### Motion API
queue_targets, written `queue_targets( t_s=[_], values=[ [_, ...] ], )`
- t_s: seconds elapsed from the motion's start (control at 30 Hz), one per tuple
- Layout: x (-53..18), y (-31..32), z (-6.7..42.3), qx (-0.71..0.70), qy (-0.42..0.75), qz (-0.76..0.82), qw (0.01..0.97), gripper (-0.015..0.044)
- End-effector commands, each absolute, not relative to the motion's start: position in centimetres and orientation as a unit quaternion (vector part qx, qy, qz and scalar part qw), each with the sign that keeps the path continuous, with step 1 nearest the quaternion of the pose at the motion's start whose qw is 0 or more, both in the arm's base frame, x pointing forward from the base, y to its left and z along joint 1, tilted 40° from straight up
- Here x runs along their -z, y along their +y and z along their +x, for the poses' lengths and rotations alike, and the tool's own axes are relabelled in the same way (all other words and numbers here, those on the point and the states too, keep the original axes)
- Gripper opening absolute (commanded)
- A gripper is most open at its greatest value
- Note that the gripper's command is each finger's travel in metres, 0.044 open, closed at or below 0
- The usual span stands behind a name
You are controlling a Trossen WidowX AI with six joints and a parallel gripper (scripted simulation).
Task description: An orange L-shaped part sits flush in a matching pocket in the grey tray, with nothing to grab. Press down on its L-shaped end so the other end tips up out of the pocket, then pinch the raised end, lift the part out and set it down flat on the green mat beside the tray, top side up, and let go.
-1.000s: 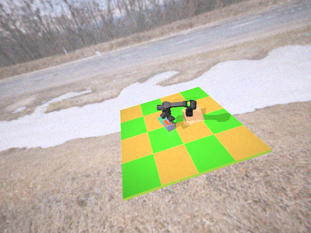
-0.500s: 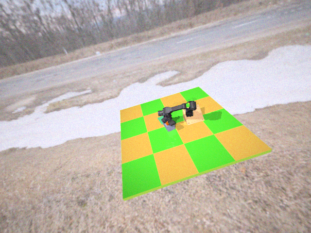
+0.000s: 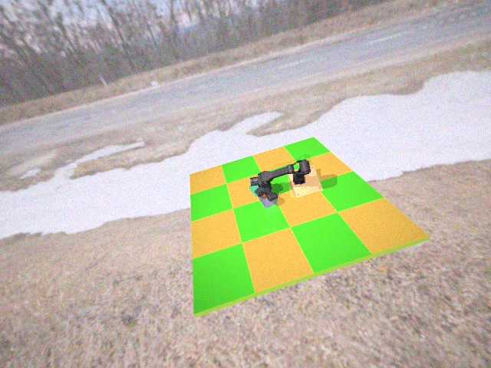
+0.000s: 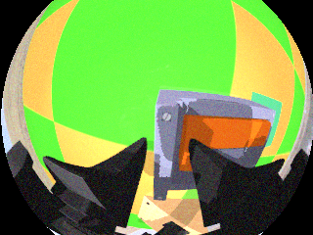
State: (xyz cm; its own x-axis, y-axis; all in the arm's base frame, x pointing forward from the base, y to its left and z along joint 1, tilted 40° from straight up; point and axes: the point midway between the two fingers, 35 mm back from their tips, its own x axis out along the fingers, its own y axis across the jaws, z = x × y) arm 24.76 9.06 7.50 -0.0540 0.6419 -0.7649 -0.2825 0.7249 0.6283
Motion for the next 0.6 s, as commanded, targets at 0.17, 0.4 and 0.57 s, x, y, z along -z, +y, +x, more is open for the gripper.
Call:
queue_targets(
  t_s=[0.17, 0.4, 0.57],
  values=[
    [-6.3, 10.1, 24.5, -0.343, 0.642, 0.144, 0.671, 0.018],
    [-5.6, 10.7, 24.4, -0.344, 0.641, 0.144, 0.671, 0.018],
    [-5.6, 10.7, 24.4, -0.344, 0.641, 0.144, 0.671, 0.018]
  ],
)
